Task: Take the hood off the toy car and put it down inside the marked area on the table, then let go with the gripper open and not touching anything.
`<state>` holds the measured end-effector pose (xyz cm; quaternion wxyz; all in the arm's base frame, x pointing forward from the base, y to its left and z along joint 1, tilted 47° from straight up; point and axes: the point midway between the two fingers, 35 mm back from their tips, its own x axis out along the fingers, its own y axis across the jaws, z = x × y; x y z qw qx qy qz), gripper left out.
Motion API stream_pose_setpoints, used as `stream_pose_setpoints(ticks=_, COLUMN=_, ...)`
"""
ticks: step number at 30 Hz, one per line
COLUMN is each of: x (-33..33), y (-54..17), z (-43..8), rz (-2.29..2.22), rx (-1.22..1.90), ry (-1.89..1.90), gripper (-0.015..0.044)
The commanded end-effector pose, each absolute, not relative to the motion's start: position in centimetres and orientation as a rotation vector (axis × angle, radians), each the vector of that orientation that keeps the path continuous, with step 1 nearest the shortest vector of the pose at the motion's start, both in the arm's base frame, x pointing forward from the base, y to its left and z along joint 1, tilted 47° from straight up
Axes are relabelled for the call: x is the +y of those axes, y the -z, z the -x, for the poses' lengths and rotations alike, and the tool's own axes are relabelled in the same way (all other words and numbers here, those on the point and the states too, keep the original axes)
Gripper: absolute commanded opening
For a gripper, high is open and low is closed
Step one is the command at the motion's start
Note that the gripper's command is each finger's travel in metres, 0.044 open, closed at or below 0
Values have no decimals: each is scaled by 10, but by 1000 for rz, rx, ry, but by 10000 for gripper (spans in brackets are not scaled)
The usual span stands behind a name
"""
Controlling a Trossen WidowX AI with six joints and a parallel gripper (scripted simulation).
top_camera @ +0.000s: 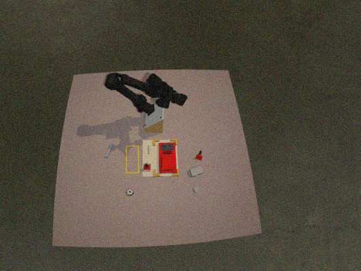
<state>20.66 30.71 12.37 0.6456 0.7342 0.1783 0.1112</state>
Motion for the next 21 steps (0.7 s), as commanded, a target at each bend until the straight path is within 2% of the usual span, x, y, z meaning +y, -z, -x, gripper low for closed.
stream_pose_setpoints(ticks=1, x=308, y=-122, z=-209, rz=-1655, rx=404, ry=-246, gripper=26)
stream_pose_setpoints(ticks=7, x=305, y=-63, z=-273, rz=-1154, rx=410, ry=0, gripper=184)
stream_pose_setpoints(ticks=12, x=271, y=-12, z=-325, rz=-707, rx=509, ry=230, gripper=315)
stream_pose_setpoints(ticks=16, x=241, y=12, z=-346, rz=-468, rx=605, ry=352, gripper=420)
stream_pose_setpoints(ticks=17, x=233, y=18, z=-351, rz=-410, rx=633, ry=382, gripper=440)
stream_pose_setpoints(ticks=21, x=197, y=37, z=-364, rz=-184, rx=766, ry=492, gripper=440)
